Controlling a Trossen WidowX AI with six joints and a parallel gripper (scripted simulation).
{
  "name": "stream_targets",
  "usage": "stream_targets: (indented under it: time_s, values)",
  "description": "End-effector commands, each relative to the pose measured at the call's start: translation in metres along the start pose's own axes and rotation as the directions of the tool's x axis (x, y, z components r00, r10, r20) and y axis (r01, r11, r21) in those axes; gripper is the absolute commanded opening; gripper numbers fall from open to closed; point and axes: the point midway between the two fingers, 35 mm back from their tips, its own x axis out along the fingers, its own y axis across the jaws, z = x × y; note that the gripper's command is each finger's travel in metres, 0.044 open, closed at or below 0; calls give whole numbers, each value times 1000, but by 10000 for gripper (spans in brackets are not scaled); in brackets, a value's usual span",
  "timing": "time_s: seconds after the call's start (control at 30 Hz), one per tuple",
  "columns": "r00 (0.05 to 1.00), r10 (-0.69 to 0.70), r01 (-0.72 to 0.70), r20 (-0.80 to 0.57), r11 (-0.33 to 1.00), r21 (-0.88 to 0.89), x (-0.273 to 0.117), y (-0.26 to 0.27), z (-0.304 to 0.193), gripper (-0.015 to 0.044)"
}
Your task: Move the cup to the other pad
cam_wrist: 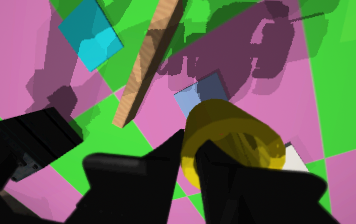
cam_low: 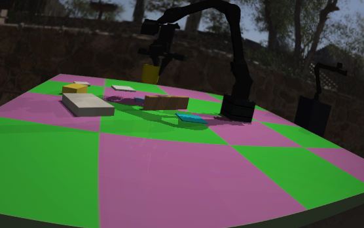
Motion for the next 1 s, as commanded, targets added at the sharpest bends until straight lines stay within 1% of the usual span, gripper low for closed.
stream_targets:
  time_s: [0.0,0.43,0.97]
  values:
    - [1000,0,0,0,1000,0,1,0,0,0]
    - [1000,0,0,1,1000,-1,1,3,2,0]
    - [1000,5,-5,5,1000,-5,-5,39,26,0]
